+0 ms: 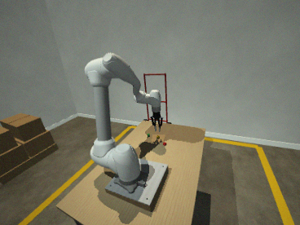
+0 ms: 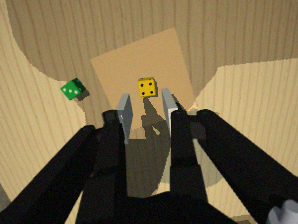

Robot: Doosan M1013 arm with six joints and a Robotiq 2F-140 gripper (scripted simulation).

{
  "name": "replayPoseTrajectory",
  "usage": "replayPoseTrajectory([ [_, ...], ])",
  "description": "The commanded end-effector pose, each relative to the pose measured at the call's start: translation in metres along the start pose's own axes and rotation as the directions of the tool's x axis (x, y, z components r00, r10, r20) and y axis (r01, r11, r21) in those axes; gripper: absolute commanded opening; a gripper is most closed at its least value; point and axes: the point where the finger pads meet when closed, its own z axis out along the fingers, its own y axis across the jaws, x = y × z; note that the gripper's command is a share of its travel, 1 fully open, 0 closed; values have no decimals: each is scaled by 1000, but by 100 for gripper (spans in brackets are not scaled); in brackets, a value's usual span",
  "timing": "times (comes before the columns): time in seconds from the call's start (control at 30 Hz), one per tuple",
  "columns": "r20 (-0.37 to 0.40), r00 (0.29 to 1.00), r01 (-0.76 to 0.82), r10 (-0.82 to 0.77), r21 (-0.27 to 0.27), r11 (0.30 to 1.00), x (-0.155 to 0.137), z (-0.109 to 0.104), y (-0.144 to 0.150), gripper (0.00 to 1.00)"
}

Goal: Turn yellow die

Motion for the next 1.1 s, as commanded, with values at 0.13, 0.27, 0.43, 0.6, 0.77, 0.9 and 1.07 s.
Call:
replayPoseTrajectory([
  [0.13, 0, 1000, 0, 0, 0, 1000, 0, -6, 0, 25],
  [0.27, 0, 1000, 0, 0, 0, 1000, 0, -6, 0, 100],
  [0.43, 0, 1000, 0, 0, 0, 1000, 0, -6, 0, 100],
  [0.6, 0, 1000, 0, 0, 0, 1000, 0, -6, 0, 100],
  [0.77, 0, 1000, 0, 0, 0, 1000, 0, -6, 0, 100],
  [0.9, 0, 1000, -5, 5, 0, 1000, 0, -6, 0, 100],
  [1.07, 0, 987, -162, 162, 0, 987, 0, -5, 0, 100],
])
